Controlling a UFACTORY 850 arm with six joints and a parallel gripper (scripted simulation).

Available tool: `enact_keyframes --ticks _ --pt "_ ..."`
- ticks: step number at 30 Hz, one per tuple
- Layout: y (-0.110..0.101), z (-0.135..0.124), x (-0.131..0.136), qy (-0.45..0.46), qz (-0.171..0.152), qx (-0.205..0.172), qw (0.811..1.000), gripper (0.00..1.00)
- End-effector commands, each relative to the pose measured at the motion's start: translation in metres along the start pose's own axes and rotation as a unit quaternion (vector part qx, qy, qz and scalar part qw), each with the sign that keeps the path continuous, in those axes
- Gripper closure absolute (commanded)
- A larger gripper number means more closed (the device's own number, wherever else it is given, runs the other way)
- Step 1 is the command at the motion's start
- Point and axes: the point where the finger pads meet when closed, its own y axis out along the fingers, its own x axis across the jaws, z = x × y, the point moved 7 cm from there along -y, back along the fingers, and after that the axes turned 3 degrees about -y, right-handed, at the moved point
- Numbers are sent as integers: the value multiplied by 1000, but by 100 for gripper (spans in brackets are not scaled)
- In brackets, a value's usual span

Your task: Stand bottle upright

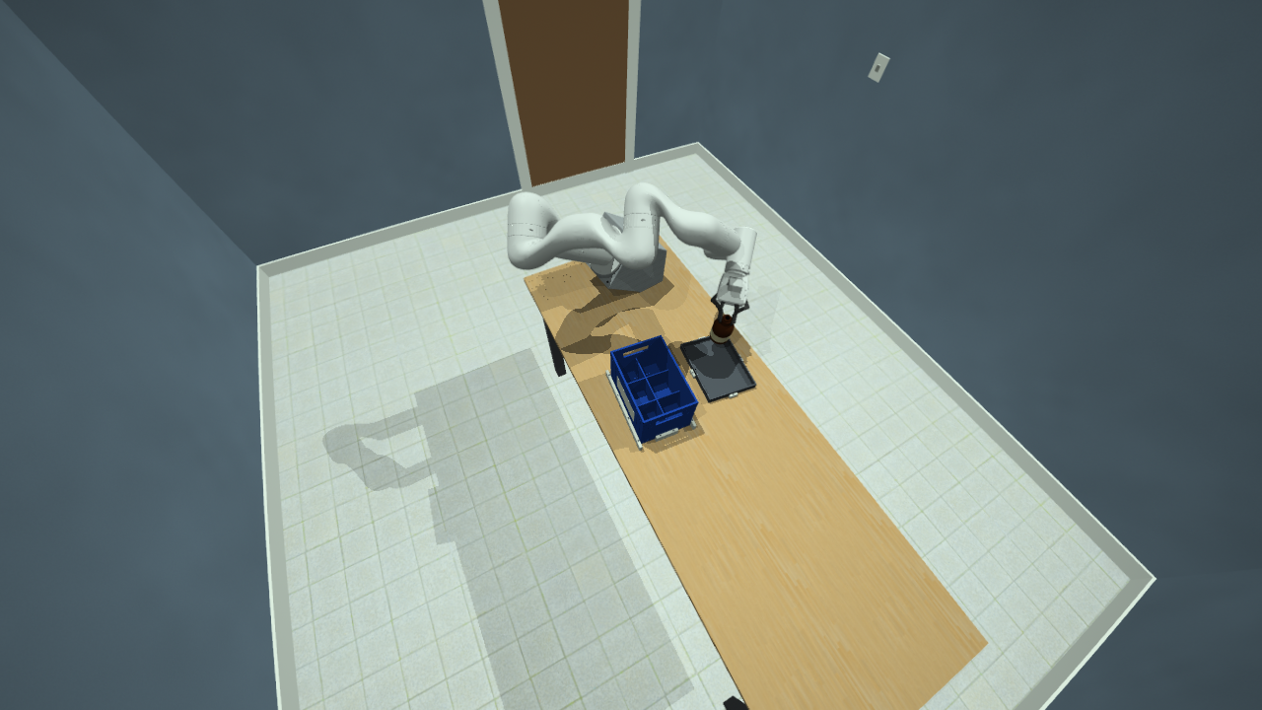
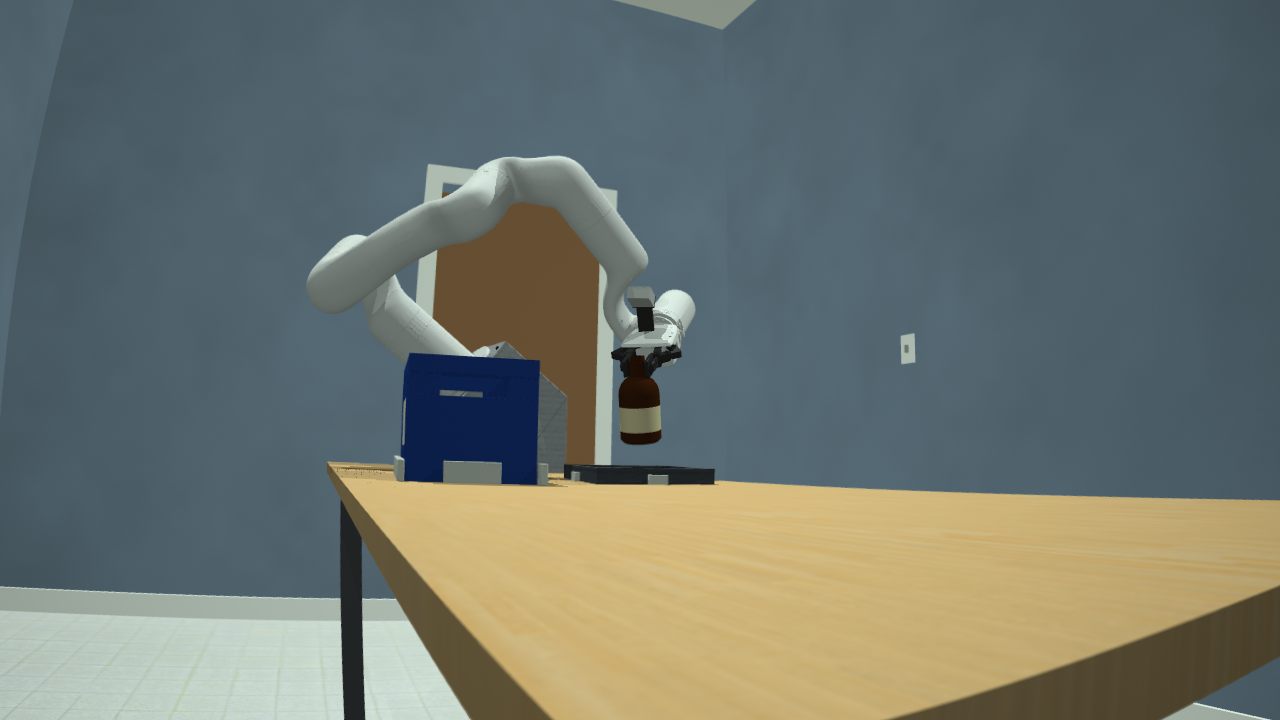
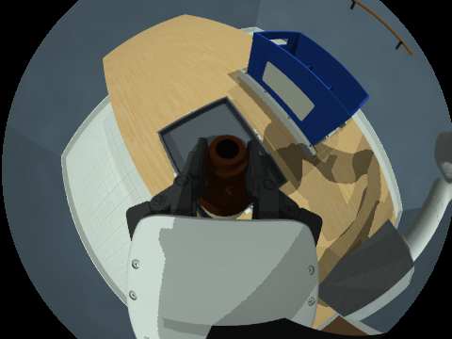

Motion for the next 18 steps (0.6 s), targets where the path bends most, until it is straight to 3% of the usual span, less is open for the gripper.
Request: enact_keyframes --ticks 1,18 --pt "0 1 0 1 0 1 1000 100" --pt "0 -4 -1 0 -2 35 999 100"
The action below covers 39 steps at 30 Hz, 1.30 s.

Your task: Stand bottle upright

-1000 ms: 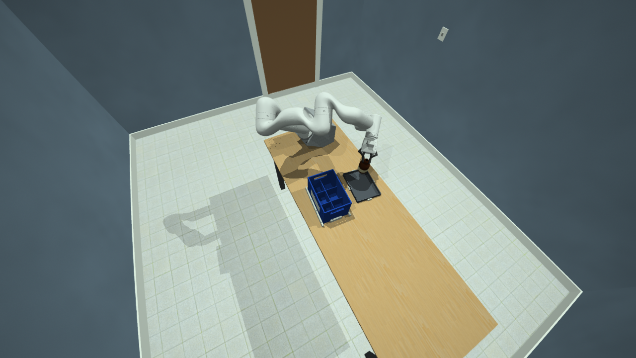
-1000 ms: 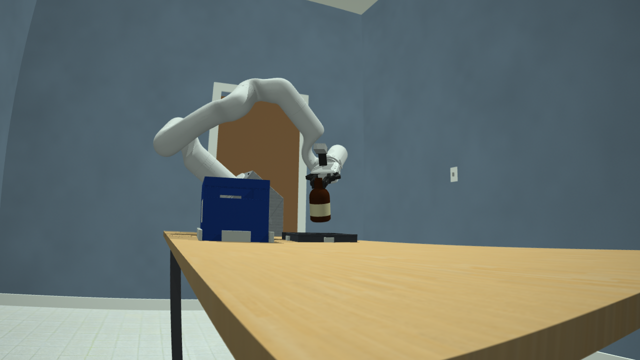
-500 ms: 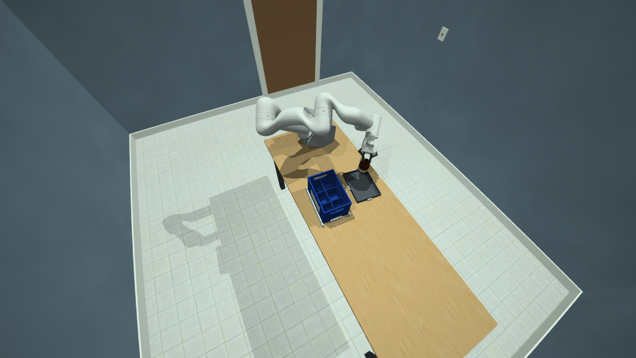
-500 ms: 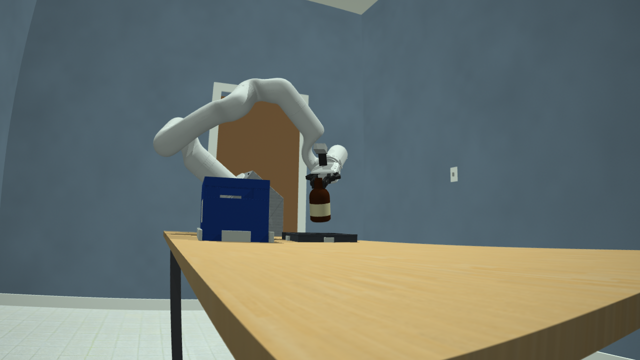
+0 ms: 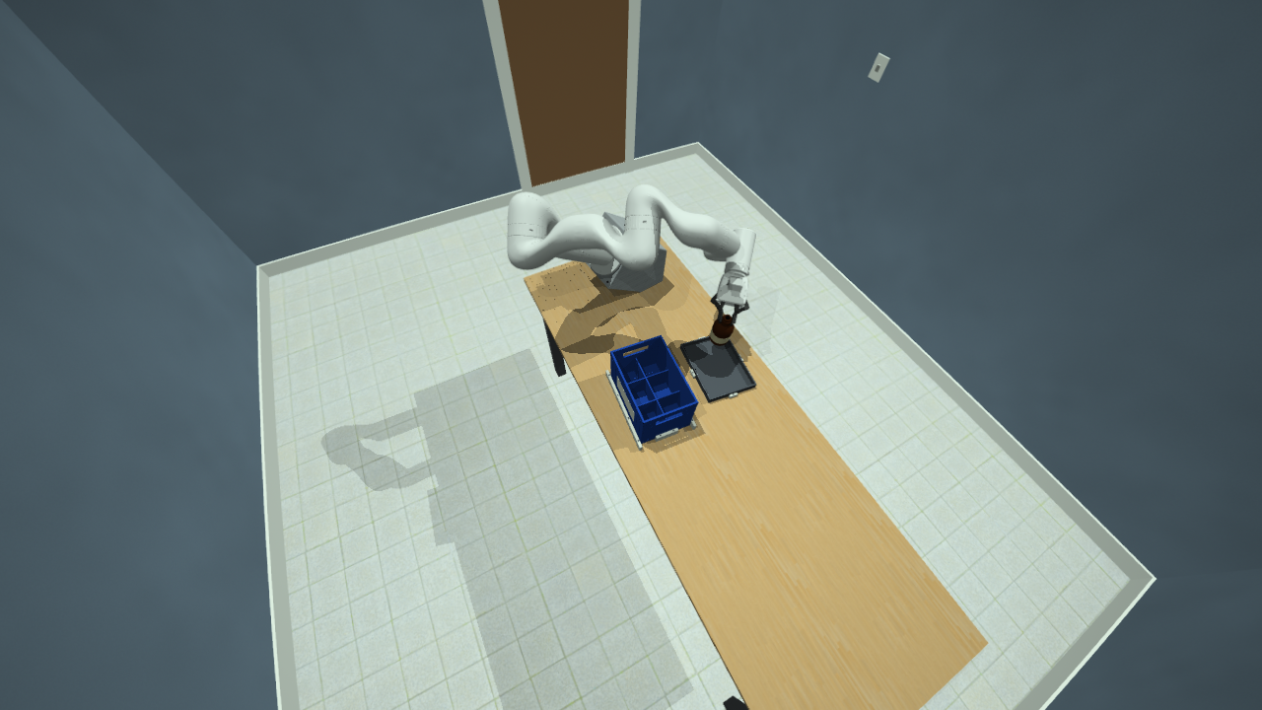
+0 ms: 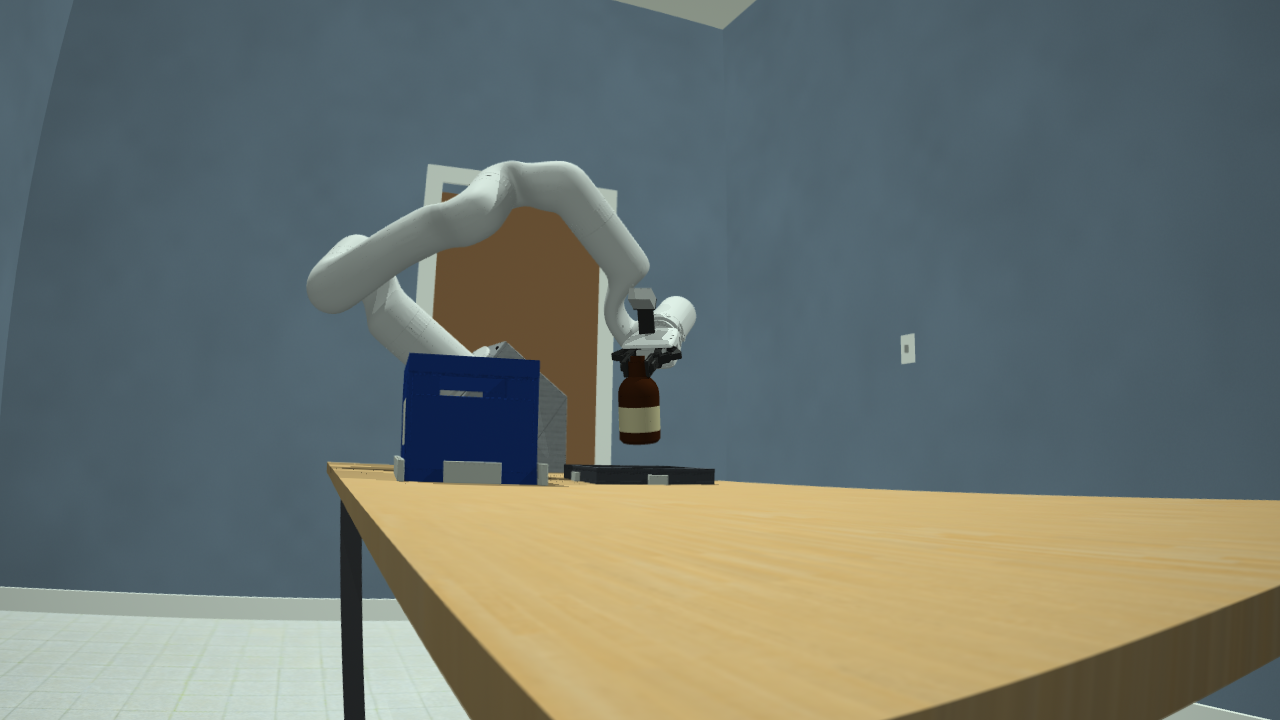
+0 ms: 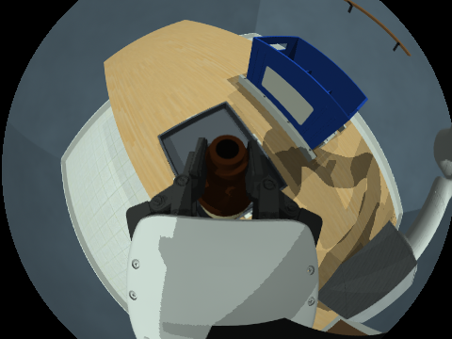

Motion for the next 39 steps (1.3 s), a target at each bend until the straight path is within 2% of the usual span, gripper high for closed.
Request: enact_keyframes --ticks 1,11,19,39 --pt "0 -1 -1 1 -1 15 1000 100" --pt "-1 -7 -1 1 -3 48 999 100" --pt "-1 -8 -1 1 -3 60 998 100" --pt "-1 -9 -1 1 -3 64 998 100"
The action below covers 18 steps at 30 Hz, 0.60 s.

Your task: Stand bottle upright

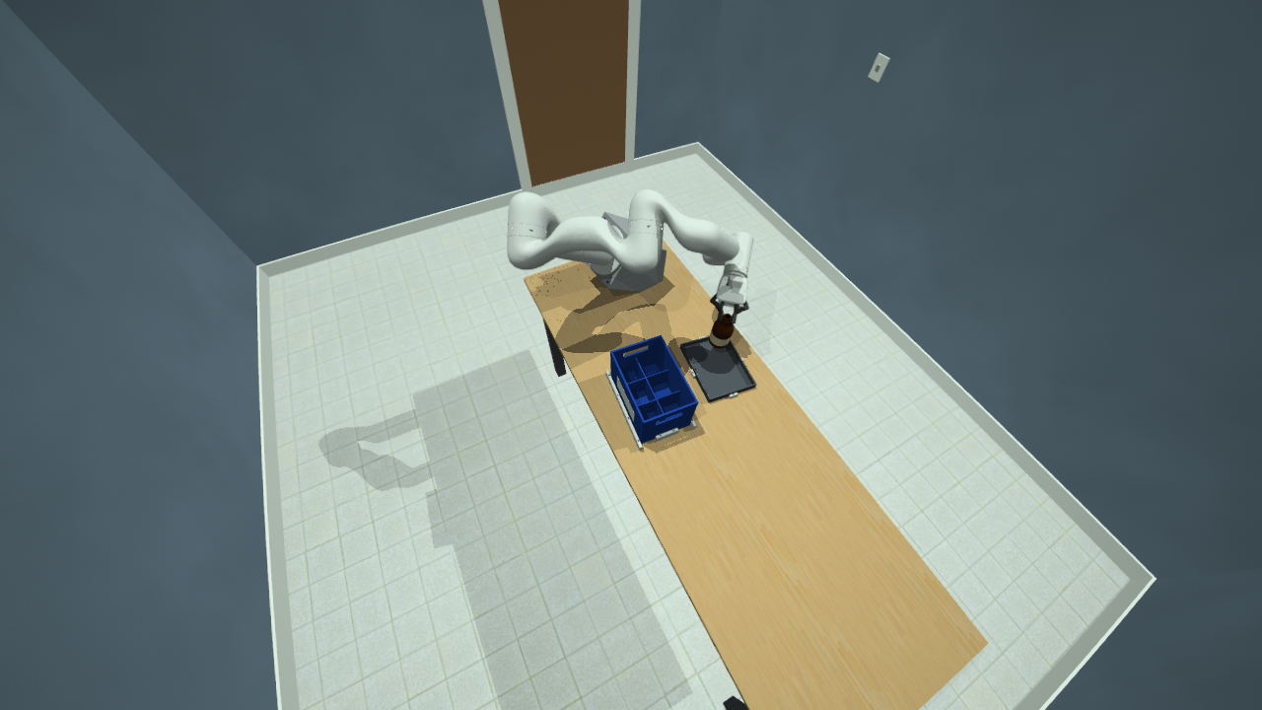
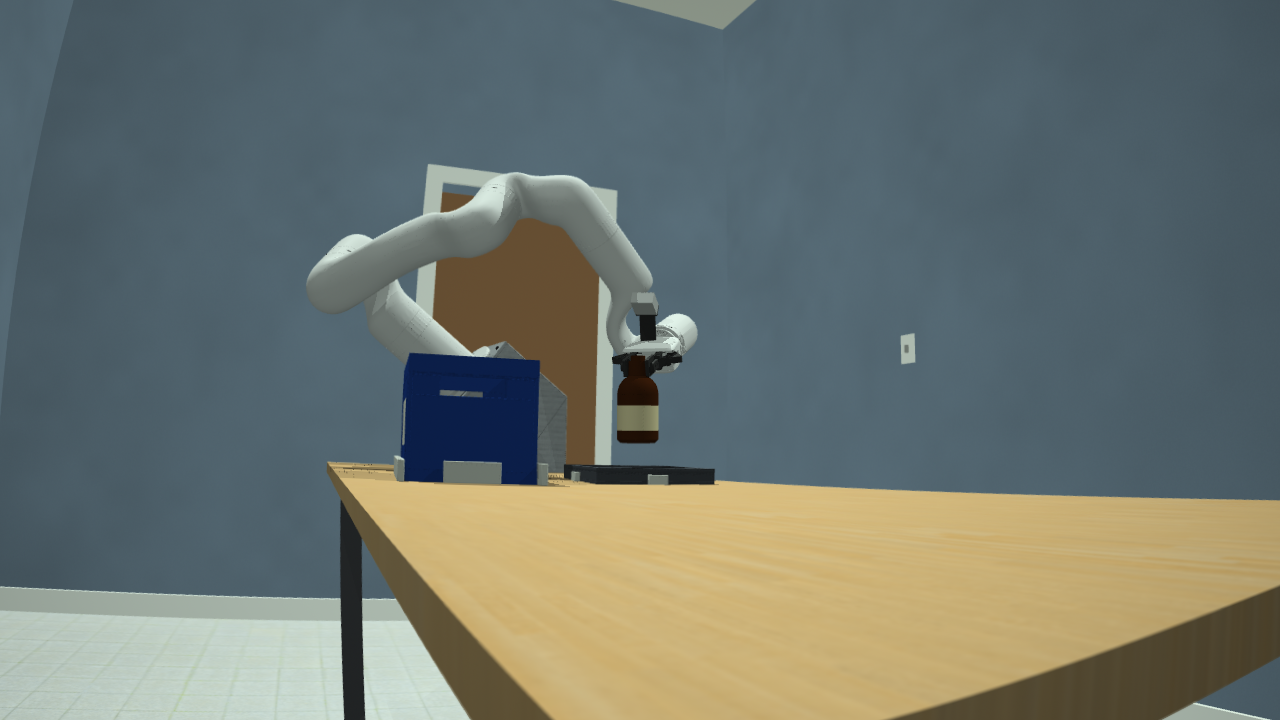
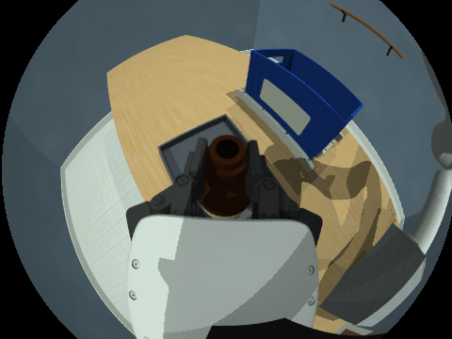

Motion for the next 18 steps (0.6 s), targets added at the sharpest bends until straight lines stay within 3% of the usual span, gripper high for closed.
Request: enact_keyframes --ticks 1,18 --pt "0 1 0 1 0 0 1000 100" --pt "6 4 -3 1 0 0 1000 100"
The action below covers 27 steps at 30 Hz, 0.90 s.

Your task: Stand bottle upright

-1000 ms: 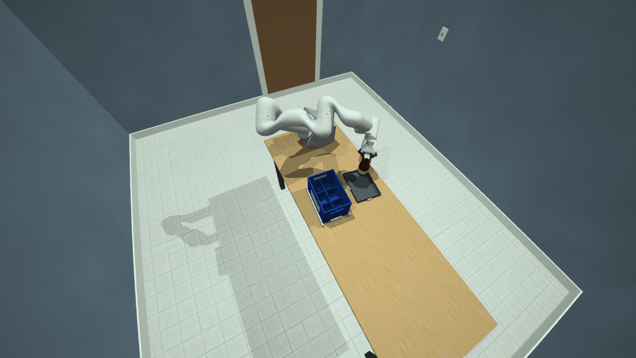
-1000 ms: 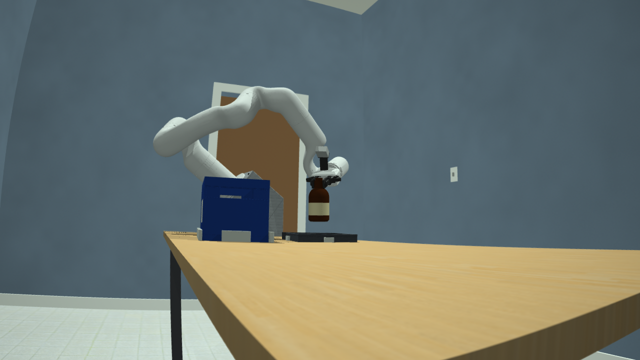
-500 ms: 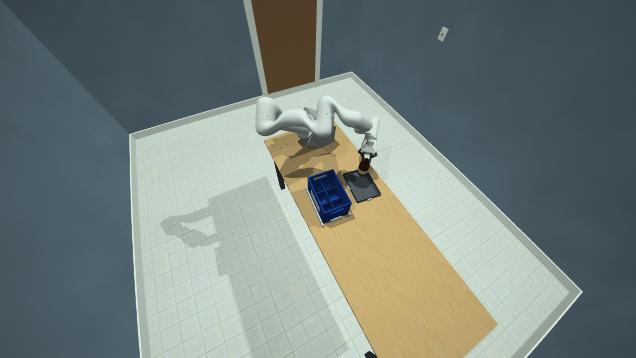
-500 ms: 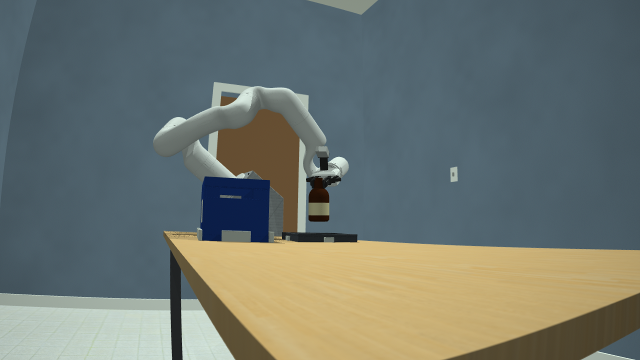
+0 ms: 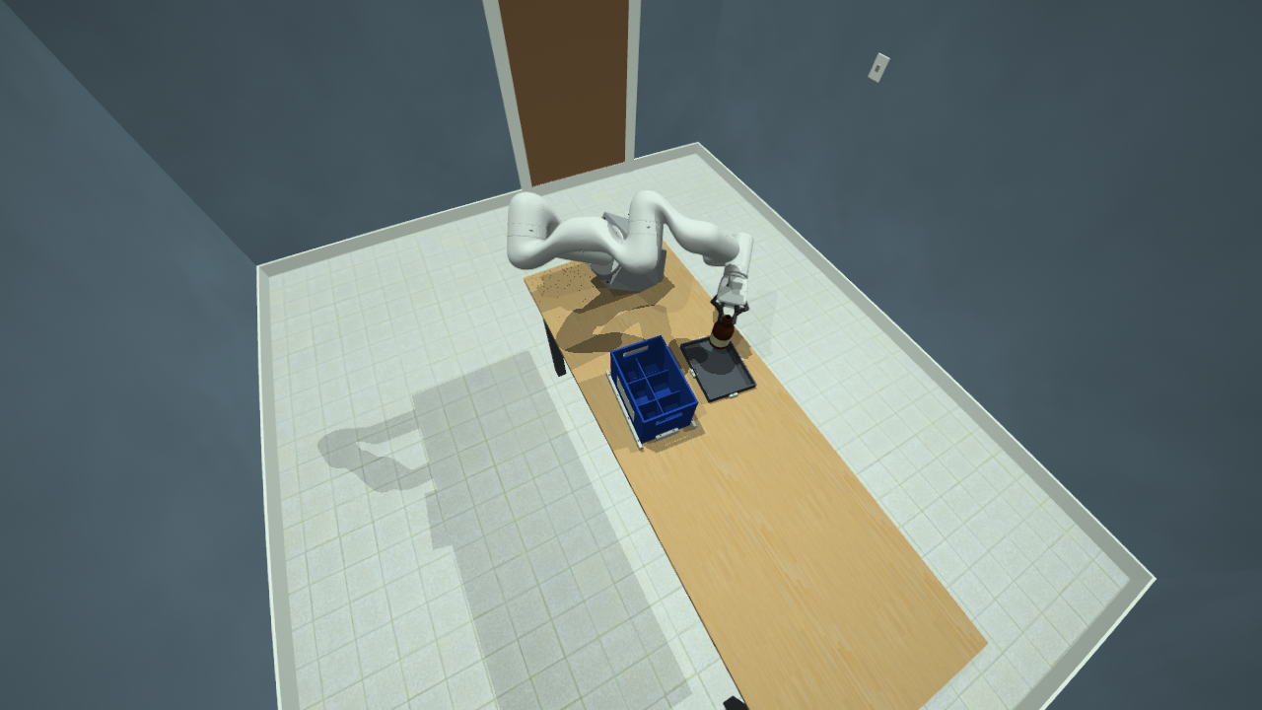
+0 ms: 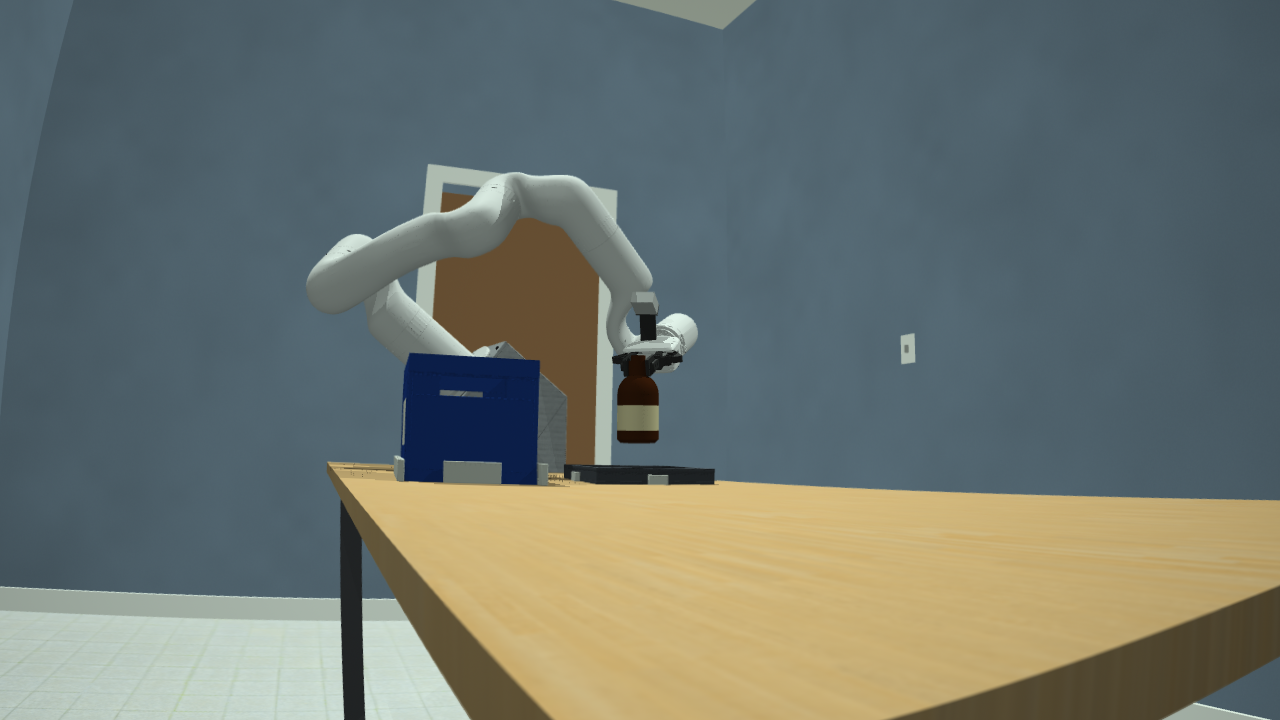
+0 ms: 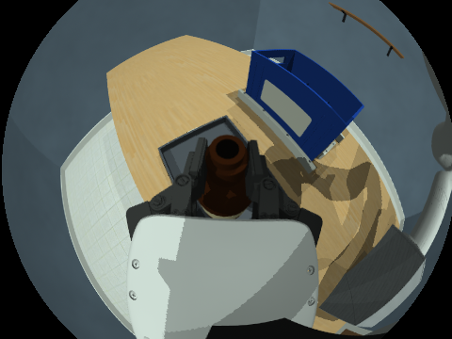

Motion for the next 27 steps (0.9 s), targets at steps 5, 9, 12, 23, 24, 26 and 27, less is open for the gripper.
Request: enact_keyframes --ticks 5,9,12,23,24,26,27 --pt "7 4 -3 1 0 0 1000 100" --pt "9 5 -4 1 0 0 1000 100" --pt "12 6 -5 1 0 0 1000 100" --pt "19 8 -8 1 0 0 1000 100" --pt "19 8 -8 1 0 0 1000 100" --pt "19 9 -8 1 0 0 1000 100" --pt "19 9 -8 1 0 0 1000 100"
